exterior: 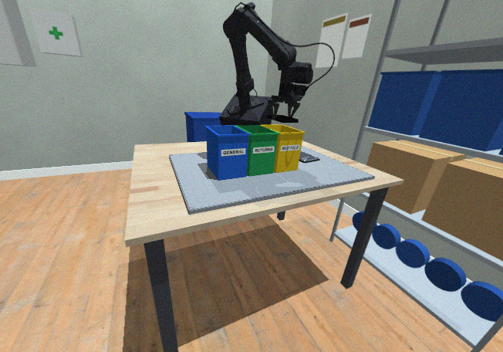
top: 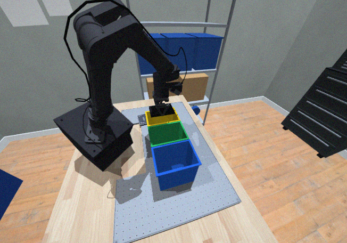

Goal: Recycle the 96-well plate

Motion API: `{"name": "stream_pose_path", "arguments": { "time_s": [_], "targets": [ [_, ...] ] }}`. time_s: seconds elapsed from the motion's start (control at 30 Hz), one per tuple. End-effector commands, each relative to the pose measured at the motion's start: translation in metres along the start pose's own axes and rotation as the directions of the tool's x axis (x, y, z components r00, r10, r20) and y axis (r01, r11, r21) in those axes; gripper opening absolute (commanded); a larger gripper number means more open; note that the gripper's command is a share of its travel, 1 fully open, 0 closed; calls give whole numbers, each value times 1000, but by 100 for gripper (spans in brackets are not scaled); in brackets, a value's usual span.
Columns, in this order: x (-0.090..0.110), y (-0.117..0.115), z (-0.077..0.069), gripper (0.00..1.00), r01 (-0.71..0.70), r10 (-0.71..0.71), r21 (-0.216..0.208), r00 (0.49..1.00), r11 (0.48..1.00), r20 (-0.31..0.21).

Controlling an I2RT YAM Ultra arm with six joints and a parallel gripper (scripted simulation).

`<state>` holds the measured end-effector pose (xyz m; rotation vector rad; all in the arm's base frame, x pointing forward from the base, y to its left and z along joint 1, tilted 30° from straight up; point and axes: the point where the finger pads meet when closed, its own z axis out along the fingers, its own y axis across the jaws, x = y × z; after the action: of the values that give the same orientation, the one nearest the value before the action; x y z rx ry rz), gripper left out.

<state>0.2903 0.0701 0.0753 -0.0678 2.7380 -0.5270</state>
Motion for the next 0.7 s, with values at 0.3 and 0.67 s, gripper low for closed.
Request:
{"name": "stream_pose_path", "arguments": {
  "time_s": [0.3,0.67],
  "targets": [
    [-11,9,-9,0,5,-4,-13,1000,1000,27],
    [-14,9,-13,0,-5,6,-21,999,1000,45]
  ]
}}
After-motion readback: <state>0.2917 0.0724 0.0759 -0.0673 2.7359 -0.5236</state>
